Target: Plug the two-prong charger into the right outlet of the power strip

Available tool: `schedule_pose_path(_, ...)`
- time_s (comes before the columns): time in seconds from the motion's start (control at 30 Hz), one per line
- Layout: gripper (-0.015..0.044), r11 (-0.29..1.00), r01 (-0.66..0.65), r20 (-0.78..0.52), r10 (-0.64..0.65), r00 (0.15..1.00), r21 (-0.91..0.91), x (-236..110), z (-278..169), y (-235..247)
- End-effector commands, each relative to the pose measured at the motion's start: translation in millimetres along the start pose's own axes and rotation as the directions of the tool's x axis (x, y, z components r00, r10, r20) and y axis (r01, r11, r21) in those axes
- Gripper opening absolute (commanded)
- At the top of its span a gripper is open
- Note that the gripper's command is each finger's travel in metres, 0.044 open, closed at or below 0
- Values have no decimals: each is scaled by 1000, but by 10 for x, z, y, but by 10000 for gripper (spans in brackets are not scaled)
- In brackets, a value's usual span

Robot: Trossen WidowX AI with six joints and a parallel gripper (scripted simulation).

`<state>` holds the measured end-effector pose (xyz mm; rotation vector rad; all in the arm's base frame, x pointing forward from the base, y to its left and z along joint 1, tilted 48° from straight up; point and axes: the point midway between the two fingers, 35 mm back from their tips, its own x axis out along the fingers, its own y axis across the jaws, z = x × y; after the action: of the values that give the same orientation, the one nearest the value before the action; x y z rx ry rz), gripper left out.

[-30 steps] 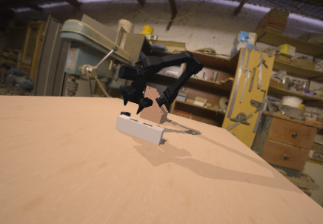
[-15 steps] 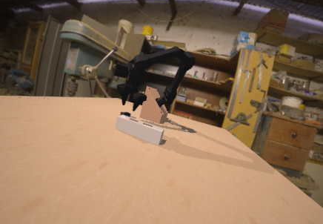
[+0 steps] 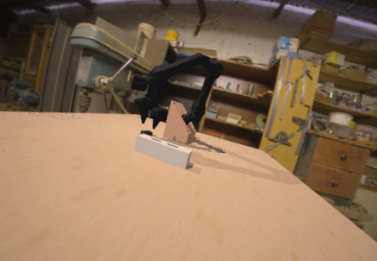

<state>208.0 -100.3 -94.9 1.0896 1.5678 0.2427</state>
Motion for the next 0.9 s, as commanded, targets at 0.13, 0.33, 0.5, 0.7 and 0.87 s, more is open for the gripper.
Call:
schedule_pose_path(0.13, 440, 1000, -7, -6, 7, 1000, 9, 113, -12, 4)
schedule_pose_path(0.33, 440, 1000, -7, -6, 7, 1000, 9, 200, -2, 5)
schedule_pose_path(0.5, 440, 1000, -7, -5, 7, 1000, 9, 282, 5, 6)
schedule_pose_path(0.7, 440, 1000, -7, -6, 7, 1000, 9, 379, 10, 8)
schedule_pose_path(0.87, 440, 1000, -8, -6, 8, 1000, 9, 459, 11, 10)
